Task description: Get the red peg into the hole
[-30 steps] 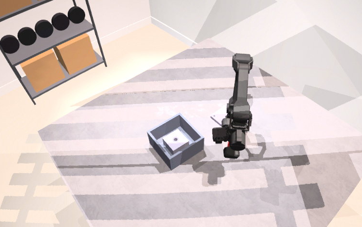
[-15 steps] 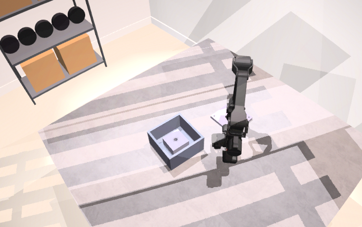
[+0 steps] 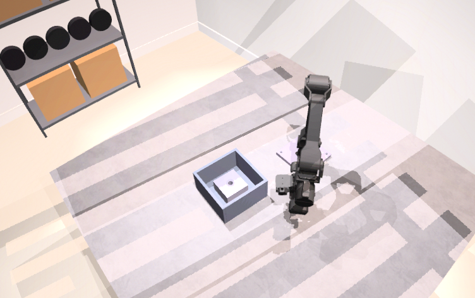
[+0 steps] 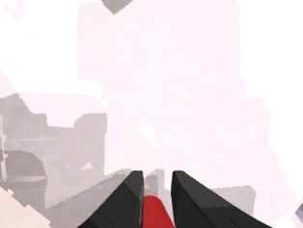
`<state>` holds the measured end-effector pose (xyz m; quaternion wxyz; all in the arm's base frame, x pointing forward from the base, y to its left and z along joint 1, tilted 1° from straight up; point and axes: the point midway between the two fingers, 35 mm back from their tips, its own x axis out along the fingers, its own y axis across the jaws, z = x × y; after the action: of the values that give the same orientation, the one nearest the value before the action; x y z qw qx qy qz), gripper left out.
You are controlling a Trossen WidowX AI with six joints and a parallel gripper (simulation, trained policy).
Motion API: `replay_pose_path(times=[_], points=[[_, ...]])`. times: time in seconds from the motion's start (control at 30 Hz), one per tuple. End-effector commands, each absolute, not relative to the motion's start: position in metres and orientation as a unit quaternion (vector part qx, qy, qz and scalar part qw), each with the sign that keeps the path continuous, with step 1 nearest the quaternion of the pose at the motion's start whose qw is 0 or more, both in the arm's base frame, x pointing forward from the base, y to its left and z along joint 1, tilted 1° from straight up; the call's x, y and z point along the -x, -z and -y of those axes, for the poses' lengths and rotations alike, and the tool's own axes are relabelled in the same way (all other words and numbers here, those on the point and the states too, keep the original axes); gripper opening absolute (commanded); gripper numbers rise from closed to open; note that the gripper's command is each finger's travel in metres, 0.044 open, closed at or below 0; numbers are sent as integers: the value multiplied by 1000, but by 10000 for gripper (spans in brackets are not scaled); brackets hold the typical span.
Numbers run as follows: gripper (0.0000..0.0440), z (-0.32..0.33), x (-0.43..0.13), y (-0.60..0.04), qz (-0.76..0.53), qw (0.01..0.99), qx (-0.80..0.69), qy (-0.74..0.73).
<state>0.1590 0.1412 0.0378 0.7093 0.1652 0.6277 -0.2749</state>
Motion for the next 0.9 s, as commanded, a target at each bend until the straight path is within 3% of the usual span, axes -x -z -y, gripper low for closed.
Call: replay_pose_path(times=[0.0,0.47,0.87], points=[[0,-142,-167,-56,-616,722,-165,268],[0,-129,-195,-128,-561,752,-208,276],[0,-100,-234,-154,-506,755,-263,325]])
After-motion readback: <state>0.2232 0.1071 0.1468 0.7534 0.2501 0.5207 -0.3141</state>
